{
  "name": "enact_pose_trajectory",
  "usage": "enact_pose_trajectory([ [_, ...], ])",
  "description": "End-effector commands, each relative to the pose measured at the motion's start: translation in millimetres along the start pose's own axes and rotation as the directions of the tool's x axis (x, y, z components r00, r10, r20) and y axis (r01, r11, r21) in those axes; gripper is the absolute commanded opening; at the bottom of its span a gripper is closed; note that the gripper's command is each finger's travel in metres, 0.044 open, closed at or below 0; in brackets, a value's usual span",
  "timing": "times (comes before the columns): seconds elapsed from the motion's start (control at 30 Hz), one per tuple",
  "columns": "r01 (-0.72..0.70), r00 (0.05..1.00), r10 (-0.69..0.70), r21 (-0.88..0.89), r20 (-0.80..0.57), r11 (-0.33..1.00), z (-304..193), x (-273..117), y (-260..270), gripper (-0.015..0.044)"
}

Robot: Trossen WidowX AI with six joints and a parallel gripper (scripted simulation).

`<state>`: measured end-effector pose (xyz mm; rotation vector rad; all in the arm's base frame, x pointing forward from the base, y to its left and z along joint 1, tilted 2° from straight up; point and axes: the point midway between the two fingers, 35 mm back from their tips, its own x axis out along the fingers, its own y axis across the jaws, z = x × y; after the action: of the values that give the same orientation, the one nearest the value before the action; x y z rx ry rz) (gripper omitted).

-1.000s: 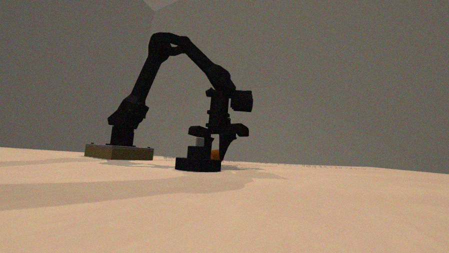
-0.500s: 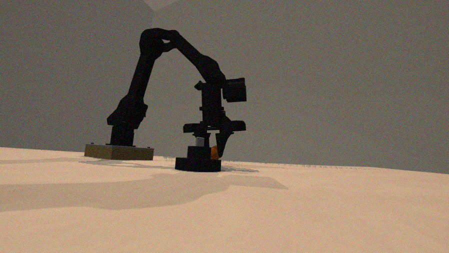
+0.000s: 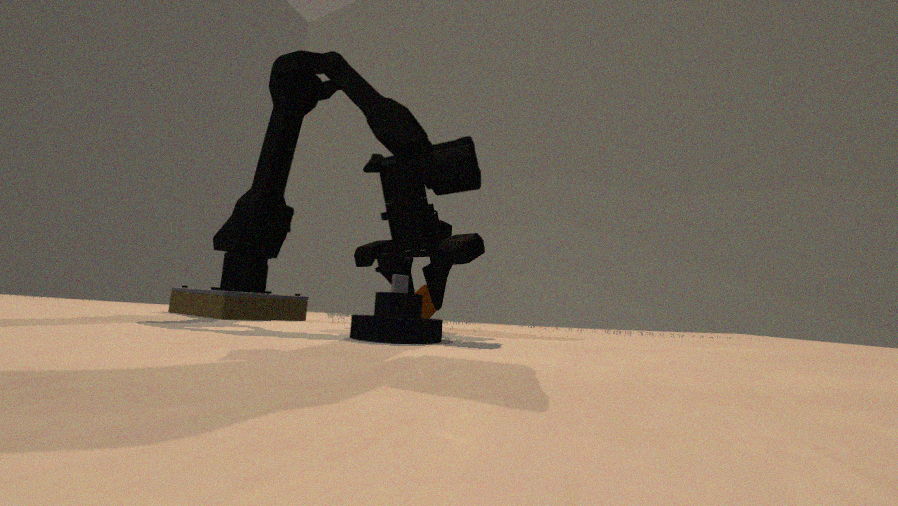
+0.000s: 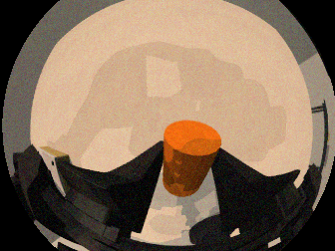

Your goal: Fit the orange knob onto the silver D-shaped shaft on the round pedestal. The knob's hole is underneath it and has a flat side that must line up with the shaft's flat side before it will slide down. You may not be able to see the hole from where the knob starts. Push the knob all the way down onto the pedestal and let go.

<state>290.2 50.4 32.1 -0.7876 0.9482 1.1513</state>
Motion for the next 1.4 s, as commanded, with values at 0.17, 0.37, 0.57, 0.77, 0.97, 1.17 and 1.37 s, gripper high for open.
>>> enact_pose_trajectory([
  [0.17, 0.001, 0.989, 0.0, -0.004, 0.145, 1.0, -8.9, -5.0, 1.2, 0.0181],
  [0.37, 0.0, 0.969, 0.001, -0.005, 0.246, 1.0, -15.4, -7.6, 1.3, 0.0181],
  [0.57, -0.001, 0.939, 0.003, -0.005, 0.344, 1.0, -22.2, -9.5, 1.5, 0.0181],
  [0.77, -0.002, 0.899, 0.004, -0.005, 0.438, 1.0, -29.1, -10.8, 1.7, 0.0181],
  [0.97, -0.003, 0.849, 0.005, -0.006, 0.528, 1.0, -36.0, -11.3, 1.9, 0.0181],
  [1.17, -0.001, 0.838, 0.004, -0.005, 0.545, 1.0, -39.1, -12.5, 1.8, 0.0181],
  [1.37, -0.002, 0.838, 0.004, -0.003, 0.545, 1.0, -39.0, -12.8, 2.0, 0.0234],
])
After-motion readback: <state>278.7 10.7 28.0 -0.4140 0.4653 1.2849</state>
